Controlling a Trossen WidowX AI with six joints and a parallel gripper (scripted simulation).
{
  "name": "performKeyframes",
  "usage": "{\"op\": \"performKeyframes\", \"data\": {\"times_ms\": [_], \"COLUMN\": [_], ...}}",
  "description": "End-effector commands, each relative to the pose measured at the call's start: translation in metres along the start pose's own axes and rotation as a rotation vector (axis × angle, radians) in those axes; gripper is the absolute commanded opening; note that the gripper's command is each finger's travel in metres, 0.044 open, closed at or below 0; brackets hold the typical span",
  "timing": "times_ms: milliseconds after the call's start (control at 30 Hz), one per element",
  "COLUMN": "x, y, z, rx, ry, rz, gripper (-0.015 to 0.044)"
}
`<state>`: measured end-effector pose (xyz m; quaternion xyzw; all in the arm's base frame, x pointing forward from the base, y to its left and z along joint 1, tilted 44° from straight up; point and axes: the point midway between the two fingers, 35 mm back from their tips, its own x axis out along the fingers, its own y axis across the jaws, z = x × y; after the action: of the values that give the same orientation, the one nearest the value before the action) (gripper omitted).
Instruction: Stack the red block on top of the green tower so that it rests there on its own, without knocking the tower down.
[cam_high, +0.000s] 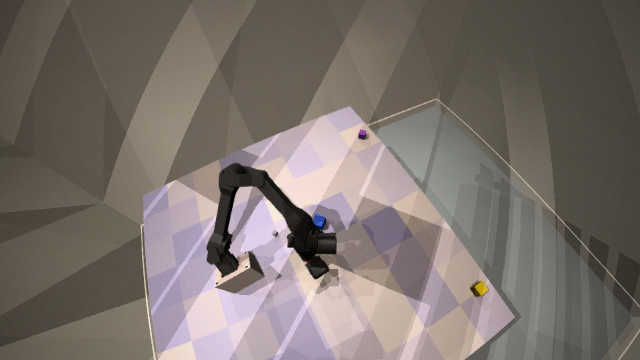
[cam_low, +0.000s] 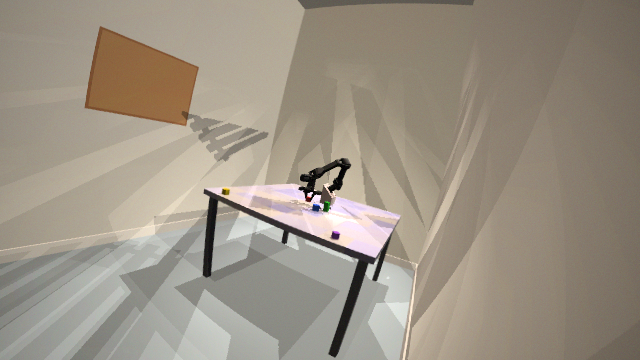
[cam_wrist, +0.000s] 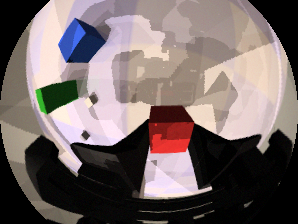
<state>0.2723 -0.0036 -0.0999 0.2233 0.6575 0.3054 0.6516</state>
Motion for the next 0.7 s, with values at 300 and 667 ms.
{"op": "performKeyframes", "data": {"times_ms": [300, 667], "x": [-0.073, -0.096], "y": [-0.001, -0.001], "z": [0.004, 0.003], "rx": [-0.013, -0.012], "ry": [-0.016, -0.015], "rz": [-0.016, -0.017], "gripper": [0.0, 0.0]}}
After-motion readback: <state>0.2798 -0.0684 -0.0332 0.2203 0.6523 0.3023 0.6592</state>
